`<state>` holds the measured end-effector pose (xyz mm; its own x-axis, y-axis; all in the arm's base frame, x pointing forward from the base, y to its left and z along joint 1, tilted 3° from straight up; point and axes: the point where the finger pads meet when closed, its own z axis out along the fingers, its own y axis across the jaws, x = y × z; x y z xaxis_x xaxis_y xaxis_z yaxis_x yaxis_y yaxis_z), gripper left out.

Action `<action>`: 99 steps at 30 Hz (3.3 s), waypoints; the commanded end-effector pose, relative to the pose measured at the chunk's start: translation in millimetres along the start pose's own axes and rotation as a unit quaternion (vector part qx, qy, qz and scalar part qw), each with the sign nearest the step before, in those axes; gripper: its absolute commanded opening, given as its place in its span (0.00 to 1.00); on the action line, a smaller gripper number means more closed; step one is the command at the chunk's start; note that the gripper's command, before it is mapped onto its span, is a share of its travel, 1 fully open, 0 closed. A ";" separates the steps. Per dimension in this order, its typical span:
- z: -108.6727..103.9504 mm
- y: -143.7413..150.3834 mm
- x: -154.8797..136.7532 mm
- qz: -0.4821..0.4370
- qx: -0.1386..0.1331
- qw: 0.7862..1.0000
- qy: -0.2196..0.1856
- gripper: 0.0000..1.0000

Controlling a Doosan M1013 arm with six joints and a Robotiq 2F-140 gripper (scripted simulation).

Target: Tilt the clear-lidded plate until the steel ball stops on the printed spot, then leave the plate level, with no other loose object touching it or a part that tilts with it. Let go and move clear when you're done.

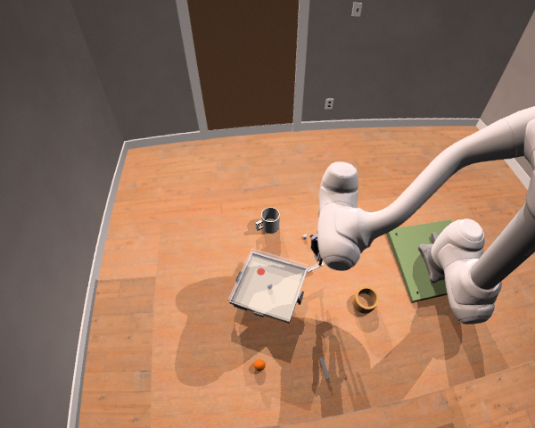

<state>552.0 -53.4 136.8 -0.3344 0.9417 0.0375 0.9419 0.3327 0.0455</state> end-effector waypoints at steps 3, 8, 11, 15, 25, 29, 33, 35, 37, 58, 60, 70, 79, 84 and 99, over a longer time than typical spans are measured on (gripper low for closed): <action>-3.4 1.1 -4.6 0.000 0.000 1.000 -0.001 0.00; -3.3 1.1 -4.8 0.000 0.000 1.000 -0.001 0.00; -3.3 1.1 -5.0 0.000 0.000 1.000 -0.001 0.00; -3.3 1.1 -5.2 0.000 0.000 1.000 -0.001 0.00; -3.3 1.1 -5.4 0.000 0.000 1.000 -0.001 0.00; -3.3 1.1 -5.4 0.000 0.000 1.000 -0.001 0.00; -3.3 1.1 -5.3 0.000 0.000 1.000 -0.001 0.00; -3.3 1.1 -5.3 0.000 0.000 1.000 -0.001 0.00; -3.3 1.1 -5.3 0.000 0.000 1.000 -0.001 0.00; -3.2 1.0 -4.9 0.000 0.000 1.000 -0.001 0.00; -3.2 1.0 -4.9 0.000 0.000 1.000 -0.001 0.00; 4.2 -2.6 5.3 0.000 0.000 1.000 -0.001 0.00; 2.2 -1.7 4.9 0.000 0.000 1.000 -0.001 0.00; 1.6 -1.4 4.6 0.000 0.000 1.000 -0.001 0.00; -0.7 -0.4 3.2 0.000 0.000 1.000 -0.001 0.00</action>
<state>550.9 -51.3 135.8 -0.3321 0.9426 0.0360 0.9427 0.3303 0.0478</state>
